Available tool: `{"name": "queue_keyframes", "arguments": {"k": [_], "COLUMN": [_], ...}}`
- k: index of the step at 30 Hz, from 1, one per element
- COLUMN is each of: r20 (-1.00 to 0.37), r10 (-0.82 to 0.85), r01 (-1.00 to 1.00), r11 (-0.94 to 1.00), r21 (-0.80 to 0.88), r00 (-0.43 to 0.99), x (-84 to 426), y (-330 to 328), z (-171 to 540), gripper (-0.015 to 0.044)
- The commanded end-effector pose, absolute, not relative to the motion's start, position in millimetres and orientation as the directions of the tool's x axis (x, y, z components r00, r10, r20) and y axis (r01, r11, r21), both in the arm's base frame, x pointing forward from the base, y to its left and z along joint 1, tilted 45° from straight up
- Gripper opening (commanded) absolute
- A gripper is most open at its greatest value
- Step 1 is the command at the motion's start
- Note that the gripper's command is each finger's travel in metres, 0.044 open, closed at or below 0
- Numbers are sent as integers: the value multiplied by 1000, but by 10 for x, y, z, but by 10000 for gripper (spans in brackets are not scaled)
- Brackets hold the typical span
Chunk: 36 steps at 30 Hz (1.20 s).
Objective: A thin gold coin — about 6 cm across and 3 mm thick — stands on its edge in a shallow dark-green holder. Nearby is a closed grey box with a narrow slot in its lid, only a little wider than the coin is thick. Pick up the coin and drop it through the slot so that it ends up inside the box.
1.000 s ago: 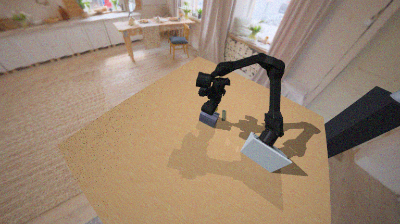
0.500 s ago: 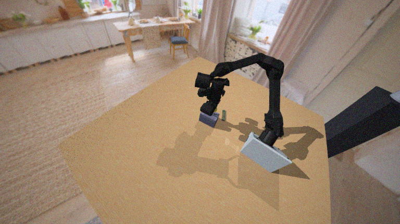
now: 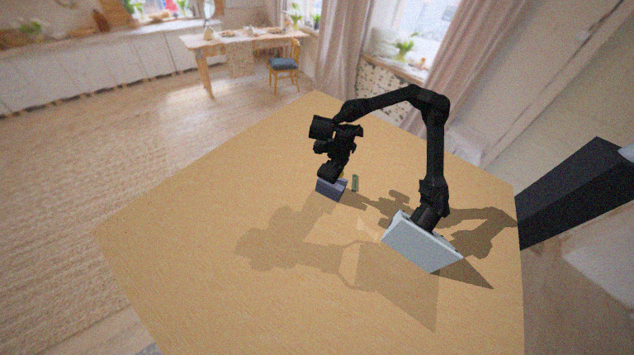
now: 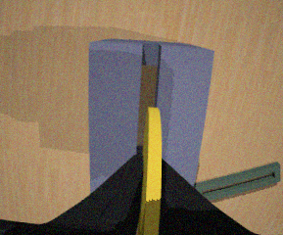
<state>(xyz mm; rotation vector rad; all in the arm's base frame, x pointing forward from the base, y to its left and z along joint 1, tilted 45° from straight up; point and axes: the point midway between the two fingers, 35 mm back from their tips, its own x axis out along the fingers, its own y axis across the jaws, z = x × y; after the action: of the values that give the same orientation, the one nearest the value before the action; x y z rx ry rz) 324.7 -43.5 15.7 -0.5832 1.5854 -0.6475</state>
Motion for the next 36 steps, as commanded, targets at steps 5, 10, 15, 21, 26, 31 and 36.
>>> {"name": "queue_keyframes", "arguments": {"k": [5,10,15,21,26,31,36], "r20": [-707,-707,-707,-707,-707,-707,-707], "r10": [-699,-699,-699,-699,-699,-699,-699], "r01": [-18,-16,-14,-16,-18,-18,-17], "r11": [713,712,712,712,712,712,712], "r21": [-701,-702,-702,-702,-702,-702,-702], "r00": [-110,-110,-110,-110,-110,-110,-110], "x": [3206,3205,3210,3213,3208,3204,3202], "y": [-461,-480,-496,-511,-514,-523,-536], "z": [129,117,103,82,68,61,52], "gripper": [0,0,0,0,0,0,0]}}
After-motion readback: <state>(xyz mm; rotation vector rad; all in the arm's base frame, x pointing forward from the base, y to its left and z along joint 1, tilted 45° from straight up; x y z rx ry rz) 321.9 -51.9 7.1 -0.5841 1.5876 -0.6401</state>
